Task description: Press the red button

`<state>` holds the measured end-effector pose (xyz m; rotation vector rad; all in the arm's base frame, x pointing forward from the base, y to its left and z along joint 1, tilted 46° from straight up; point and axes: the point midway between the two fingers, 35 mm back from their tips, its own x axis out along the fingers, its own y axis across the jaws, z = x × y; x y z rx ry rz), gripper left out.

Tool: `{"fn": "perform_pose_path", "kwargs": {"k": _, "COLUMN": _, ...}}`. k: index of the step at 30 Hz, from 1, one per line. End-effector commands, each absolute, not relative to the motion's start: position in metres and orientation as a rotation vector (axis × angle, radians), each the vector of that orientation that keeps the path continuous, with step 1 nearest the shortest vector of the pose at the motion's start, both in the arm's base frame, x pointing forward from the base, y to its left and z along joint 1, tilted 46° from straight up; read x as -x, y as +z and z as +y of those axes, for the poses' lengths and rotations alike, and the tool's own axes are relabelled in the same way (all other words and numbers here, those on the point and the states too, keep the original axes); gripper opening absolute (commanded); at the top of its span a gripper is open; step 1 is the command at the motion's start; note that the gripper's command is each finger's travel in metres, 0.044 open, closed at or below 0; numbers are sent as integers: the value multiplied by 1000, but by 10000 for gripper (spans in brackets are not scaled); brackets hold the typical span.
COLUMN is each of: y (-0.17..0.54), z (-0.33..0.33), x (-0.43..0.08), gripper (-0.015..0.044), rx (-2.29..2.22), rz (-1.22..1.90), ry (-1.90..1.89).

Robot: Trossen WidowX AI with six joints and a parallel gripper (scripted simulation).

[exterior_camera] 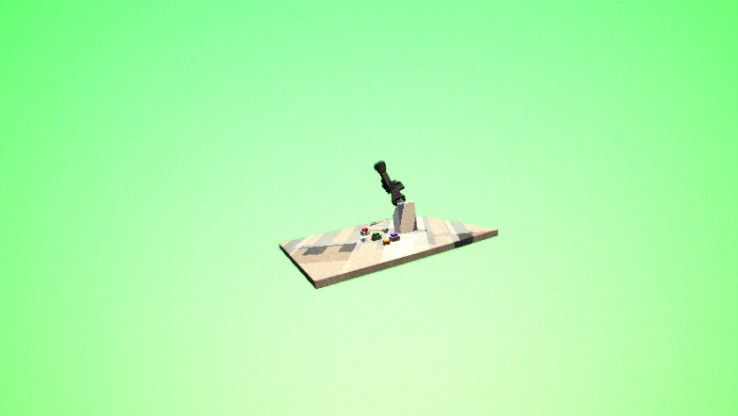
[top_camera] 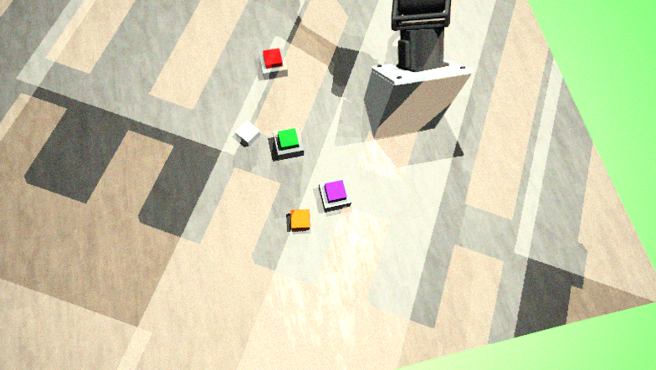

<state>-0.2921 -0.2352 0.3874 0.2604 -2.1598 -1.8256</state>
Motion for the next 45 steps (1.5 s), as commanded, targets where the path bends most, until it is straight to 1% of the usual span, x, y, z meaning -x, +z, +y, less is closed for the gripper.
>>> {"fn": "perform_pose_path", "kwargs": {"k": 1, "y": 386, "z": -238, "x": 291, "gripper": 400, "rx": -272, "rz": -2149, "ry": -1834}}
{"fn": "perform_pose_path", "kwargs": {"k": 4, "y": 368, "z": -272, "x": 265, "gripper": 400, "rx": -423, "rz": -1981, "ry": -1935}}
{"fn": "perform_pose_path", "kwargs": {"k": 8, "y": 336, "z": -322, "x": 211, "gripper": 400, "rx": -640, "rz": -1636, "ry": -2064}}
{"fn": "perform_pose_path", "kwargs": {"k": 11, "y": 315, "z": -347, "x": 169, "gripper": 400, "rx": -748, "rz": -1379, "ry": -2112}}
{"fn": "perform_pose_path", "kwargs": {"k": 16, "y": 280, "z": -372, "x": 92, "gripper": 400, "rx": -860, "rz": -920, "ry": -2127}}
{"fn": "perform_pose_path", "kwargs": {"k": 21, "y": 246, "z": -376, "x": 11, "gripper": 400, "rx": -882, "rz": -450, "ry": -2061}}
{"fn": "perform_pose_path", "kwargs": {"k": 27, "y": 204, "z": -350, "x": -80, "gripper": 400, "rx": -784, "rz": 110, "ry": -1898}}
{"fn": "perform_pose_path", "kwargs": {"k": 34, "y": 157, "z": -284, "x": -161, "gripper": 400, "rx": -495, "rz": 720, "ry": -1601}}
{"fn": "perform_pose_path", "kwargs": {"k": 39, "y": 133, "z": -225, "x": -197, "gripper": 400, "rx": -195, "rz": 1077, "ry": -1327}}
{"fn": "perform_pose_path", "kwargs": {"k": 45, "y": 115, "z": -156, "x": -216, "gripper": 400, "rx": 242, "rz": 1405, "ry": -959}}
